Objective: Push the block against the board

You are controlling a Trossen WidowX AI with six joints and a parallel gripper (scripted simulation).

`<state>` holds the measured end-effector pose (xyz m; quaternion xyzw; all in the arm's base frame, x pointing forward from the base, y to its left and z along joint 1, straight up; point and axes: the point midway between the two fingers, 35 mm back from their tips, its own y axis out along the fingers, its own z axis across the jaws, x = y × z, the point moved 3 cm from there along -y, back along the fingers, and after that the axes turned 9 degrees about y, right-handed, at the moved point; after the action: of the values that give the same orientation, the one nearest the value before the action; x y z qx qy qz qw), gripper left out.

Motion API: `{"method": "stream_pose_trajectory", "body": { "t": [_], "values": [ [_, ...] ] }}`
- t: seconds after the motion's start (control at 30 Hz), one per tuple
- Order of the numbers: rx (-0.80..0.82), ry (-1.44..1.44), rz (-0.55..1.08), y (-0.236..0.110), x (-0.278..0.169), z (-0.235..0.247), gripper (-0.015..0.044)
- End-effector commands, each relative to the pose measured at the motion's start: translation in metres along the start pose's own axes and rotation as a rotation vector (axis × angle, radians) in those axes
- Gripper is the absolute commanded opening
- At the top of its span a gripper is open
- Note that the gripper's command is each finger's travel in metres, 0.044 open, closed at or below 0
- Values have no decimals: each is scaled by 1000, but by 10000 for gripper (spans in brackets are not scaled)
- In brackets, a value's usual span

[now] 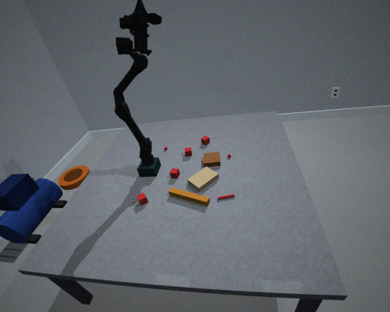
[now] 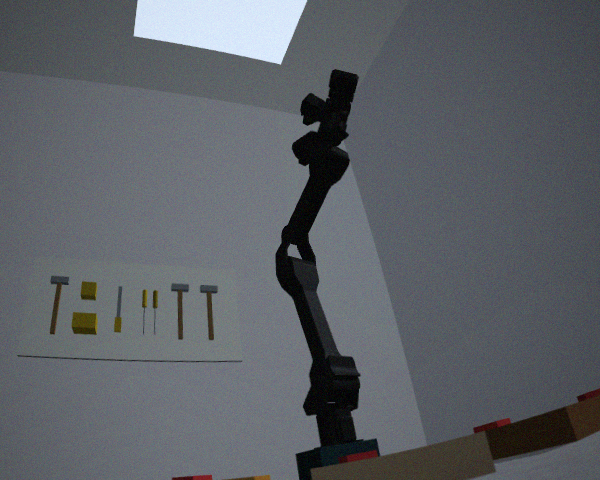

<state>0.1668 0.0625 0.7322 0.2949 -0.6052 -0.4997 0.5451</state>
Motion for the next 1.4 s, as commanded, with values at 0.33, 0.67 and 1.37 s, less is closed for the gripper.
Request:
{"method": "stream_pose_trajectory", "body": {
  "t": [0.33,0.67,1.37],
  "values": [
    [-332,-3,145,-29,-58,-117,0],
    [-578,-52,262,-62,-96,-196,0],
    [-1043,-103,595,-173,-172,-321,0]
  ]
}}
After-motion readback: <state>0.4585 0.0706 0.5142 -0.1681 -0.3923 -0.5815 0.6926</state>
